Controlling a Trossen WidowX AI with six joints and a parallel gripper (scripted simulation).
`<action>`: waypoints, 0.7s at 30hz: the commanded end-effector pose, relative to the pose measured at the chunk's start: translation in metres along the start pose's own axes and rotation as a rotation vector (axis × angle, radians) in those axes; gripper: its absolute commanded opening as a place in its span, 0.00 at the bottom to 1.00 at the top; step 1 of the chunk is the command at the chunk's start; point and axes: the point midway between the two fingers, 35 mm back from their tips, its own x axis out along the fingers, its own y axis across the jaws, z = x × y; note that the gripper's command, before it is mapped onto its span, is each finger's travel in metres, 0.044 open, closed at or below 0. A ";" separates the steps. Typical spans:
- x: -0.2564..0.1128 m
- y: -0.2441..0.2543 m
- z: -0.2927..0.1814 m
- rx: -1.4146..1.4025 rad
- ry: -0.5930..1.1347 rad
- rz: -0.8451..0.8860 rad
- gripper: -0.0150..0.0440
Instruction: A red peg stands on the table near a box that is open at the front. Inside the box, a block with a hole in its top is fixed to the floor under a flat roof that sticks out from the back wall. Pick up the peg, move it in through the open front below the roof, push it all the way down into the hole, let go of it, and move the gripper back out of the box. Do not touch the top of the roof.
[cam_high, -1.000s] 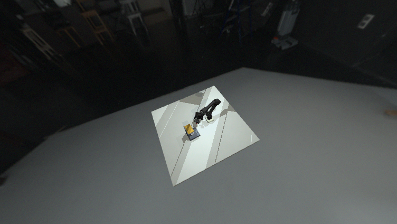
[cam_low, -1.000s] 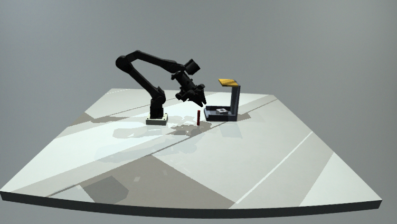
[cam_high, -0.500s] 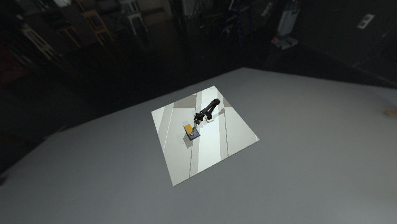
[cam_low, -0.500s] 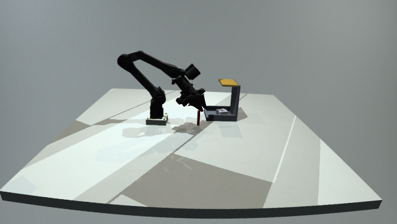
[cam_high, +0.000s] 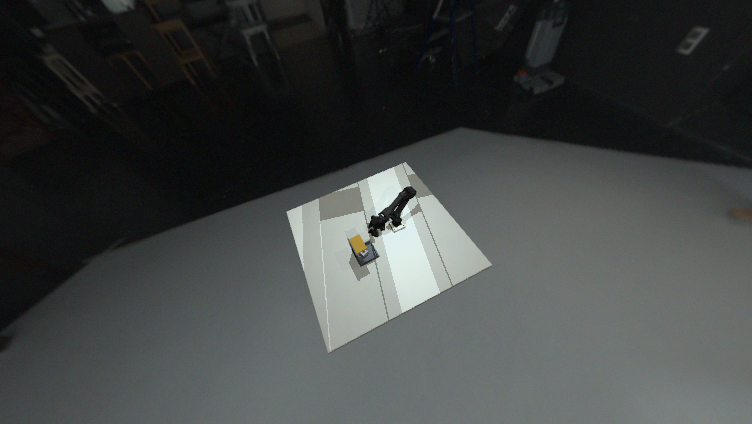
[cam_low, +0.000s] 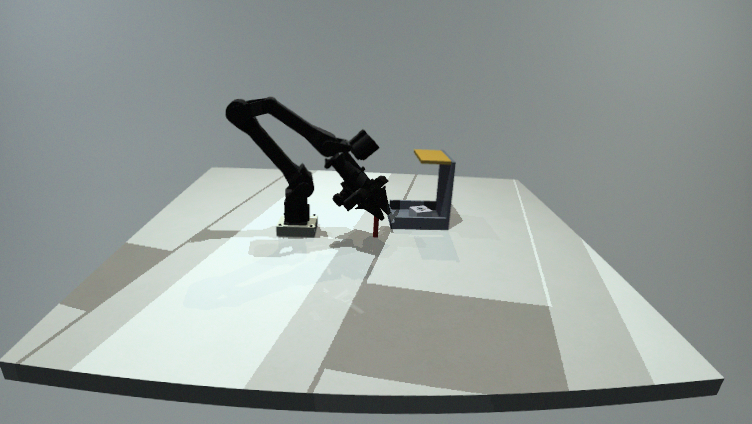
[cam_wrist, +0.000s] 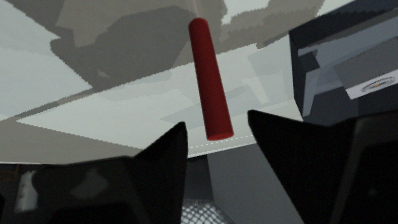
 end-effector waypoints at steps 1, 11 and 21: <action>0.004 0.000 0.007 -0.006 -0.005 -0.004 0.63; 0.011 0.001 0.016 -0.006 -0.005 -0.003 0.63; 0.010 0.002 0.014 -0.002 -0.003 0.001 0.28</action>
